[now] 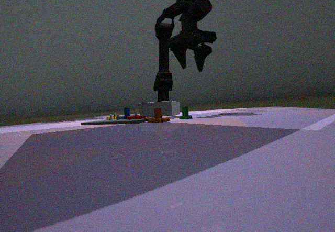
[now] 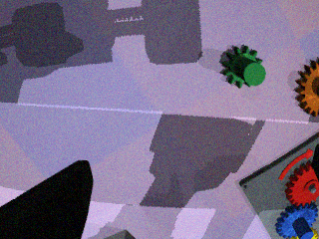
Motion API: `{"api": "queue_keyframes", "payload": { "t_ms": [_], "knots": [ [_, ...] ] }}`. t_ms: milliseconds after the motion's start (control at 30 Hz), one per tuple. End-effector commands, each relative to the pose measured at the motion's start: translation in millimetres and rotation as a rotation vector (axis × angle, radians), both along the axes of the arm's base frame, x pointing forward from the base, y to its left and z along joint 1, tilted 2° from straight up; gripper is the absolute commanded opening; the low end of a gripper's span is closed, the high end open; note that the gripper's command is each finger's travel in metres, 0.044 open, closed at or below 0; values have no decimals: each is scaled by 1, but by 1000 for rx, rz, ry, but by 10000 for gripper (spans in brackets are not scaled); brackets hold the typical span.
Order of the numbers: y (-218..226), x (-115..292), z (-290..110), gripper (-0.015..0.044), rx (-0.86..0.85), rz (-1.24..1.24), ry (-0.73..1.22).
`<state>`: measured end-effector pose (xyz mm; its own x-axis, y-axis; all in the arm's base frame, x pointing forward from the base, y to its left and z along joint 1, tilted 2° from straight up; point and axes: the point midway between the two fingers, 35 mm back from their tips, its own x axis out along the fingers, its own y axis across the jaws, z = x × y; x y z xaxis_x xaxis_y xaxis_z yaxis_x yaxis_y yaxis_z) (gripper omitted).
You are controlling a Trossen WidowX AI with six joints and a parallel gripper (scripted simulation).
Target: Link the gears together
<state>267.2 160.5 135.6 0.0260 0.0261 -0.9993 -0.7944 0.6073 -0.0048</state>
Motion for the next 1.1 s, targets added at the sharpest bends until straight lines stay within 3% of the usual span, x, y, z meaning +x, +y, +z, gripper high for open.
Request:
{"api": "queue_keyframes", "payload": {
  "t_ms": [0,1067],
  "knots": [
    [44,-26,4,440,1,-18,22],
    [50,-31,5,440,2,-25,26]
  ]
}}
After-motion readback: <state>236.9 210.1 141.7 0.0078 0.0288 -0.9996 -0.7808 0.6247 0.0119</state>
